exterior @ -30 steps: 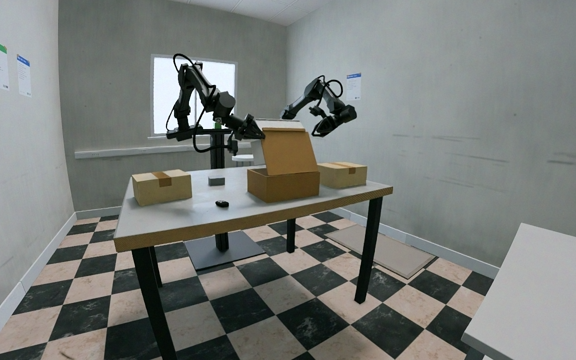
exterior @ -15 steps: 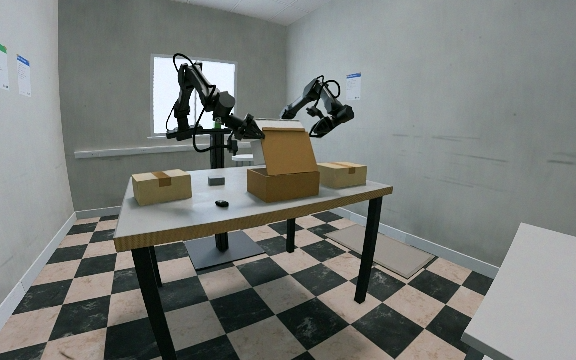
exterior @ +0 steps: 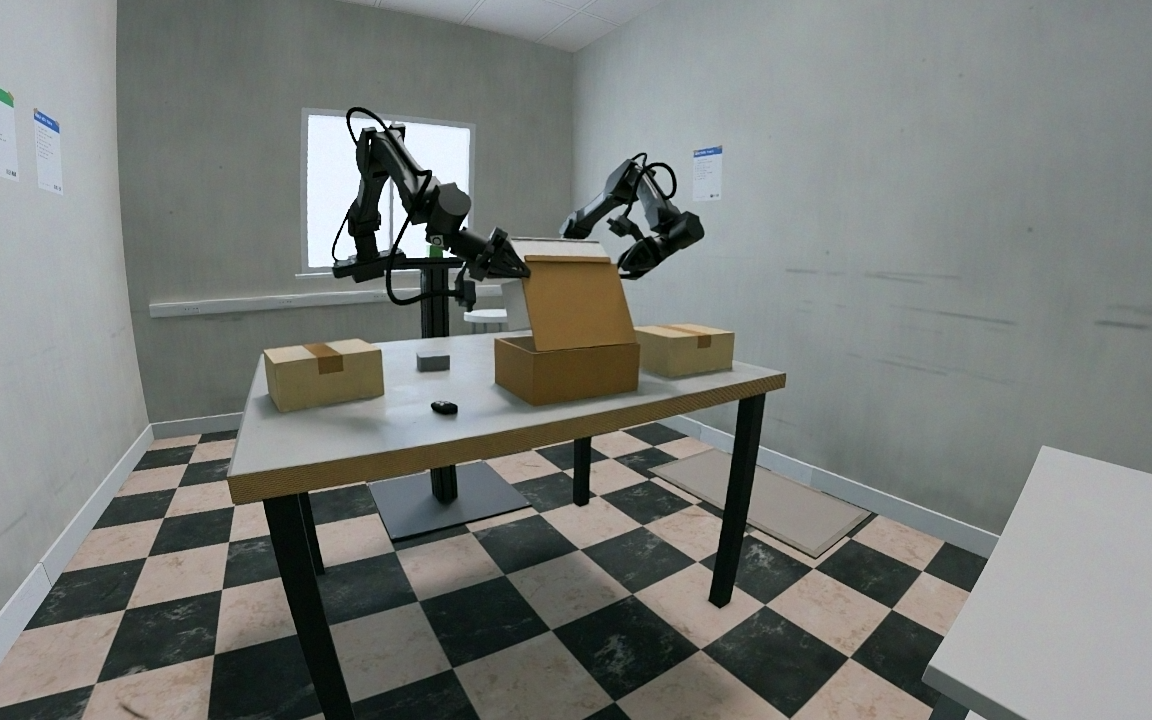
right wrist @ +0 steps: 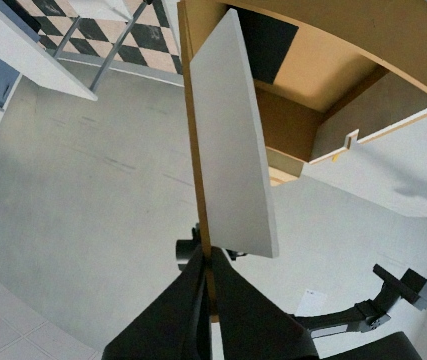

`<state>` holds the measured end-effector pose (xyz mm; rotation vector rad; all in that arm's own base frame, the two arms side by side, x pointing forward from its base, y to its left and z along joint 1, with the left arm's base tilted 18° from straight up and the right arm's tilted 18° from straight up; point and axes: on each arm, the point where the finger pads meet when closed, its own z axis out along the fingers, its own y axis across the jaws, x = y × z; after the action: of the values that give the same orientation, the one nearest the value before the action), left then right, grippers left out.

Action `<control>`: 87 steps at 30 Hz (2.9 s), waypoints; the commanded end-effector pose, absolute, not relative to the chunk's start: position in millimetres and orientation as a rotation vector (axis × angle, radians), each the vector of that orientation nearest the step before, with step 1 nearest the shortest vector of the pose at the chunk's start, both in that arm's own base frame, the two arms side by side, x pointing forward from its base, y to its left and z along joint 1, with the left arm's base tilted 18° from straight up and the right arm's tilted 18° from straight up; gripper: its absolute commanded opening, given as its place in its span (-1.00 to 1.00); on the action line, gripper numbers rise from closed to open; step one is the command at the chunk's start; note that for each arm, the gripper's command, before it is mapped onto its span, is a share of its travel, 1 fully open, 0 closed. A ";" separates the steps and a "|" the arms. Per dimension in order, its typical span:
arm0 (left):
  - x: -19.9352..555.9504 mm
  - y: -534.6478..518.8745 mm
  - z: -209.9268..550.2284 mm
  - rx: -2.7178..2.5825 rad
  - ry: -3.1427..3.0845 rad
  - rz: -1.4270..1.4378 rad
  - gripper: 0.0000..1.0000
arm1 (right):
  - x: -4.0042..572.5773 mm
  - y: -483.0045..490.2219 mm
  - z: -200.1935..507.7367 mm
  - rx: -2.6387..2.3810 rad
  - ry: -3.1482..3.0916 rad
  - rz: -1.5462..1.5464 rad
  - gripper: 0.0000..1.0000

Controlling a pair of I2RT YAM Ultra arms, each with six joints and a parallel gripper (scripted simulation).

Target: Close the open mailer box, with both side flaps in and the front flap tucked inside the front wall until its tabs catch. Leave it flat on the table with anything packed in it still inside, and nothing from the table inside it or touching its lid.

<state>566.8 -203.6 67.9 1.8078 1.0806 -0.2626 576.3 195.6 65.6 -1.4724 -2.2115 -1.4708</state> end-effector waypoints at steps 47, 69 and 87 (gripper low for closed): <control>577.2 -237.6 79.7 1.796 1.025 -0.256 -0.98 | 561.6 170.7 115.2 -1.433 -2.231 -1.531 -0.23; 577.2 -237.6 79.7 1.796 1.025 -0.256 -0.98 | 537.0 149.5 135.4 -1.394 -2.238 -1.512 -0.23; 577.2 -237.6 79.7 1.796 1.025 -0.256 -0.98 | 539.4 136.5 114.8 -1.443 -2.204 -1.477 -0.98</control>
<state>575.6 -221.5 61.9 1.8020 1.0740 -0.2513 544.1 135.8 109.2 -1.4689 -2.2130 -1.4706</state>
